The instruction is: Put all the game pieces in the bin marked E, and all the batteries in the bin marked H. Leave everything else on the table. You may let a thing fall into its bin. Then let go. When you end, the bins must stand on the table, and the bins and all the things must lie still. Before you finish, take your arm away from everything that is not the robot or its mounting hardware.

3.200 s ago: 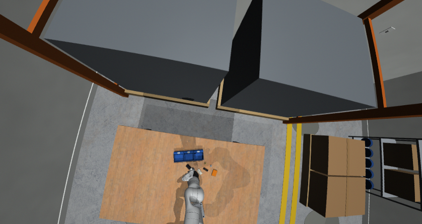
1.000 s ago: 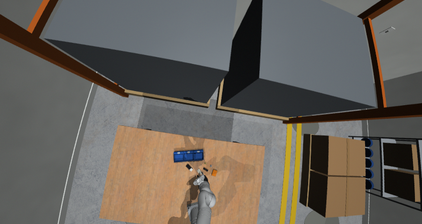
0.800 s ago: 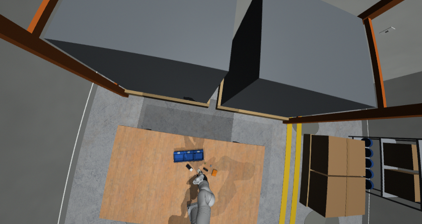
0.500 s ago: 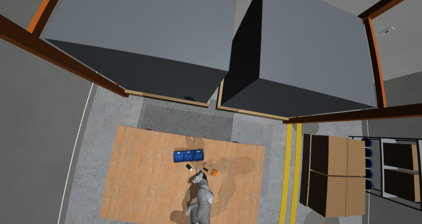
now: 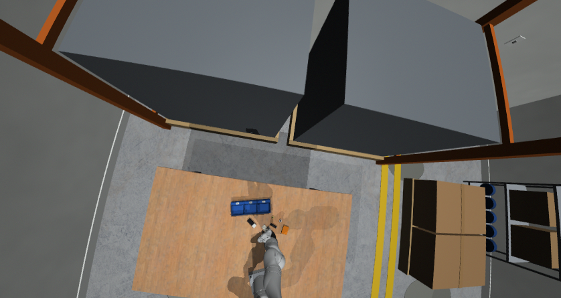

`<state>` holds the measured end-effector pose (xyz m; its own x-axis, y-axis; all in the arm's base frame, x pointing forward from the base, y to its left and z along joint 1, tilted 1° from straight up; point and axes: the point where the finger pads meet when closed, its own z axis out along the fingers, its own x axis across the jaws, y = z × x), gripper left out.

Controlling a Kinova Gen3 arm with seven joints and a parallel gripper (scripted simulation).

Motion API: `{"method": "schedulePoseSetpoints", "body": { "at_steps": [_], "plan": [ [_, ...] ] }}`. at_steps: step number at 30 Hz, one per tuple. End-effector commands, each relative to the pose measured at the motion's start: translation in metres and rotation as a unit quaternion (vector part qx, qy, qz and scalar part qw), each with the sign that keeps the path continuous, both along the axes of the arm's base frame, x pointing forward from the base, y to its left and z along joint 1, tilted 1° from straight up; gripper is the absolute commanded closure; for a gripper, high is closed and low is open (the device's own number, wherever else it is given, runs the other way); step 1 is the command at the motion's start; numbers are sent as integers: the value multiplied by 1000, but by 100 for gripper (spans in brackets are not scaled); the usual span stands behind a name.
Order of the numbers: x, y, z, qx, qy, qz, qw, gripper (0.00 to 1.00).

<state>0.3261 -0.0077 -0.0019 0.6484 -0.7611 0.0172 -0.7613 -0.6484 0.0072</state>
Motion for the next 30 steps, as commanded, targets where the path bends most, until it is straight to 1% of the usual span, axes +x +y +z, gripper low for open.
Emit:
{"method": "schedulePoseSetpoints", "body": {
  "at_steps": [1,8,17,30],
  "plan": [
    [1,2,0,0,0,2,1000,21],
    [2,3,0,0,0,2,1000,21],
    [1,3,-12,0,0,2,1000,21],
    [2,3,-12,0,0,2,1000,21]
  ]
}}
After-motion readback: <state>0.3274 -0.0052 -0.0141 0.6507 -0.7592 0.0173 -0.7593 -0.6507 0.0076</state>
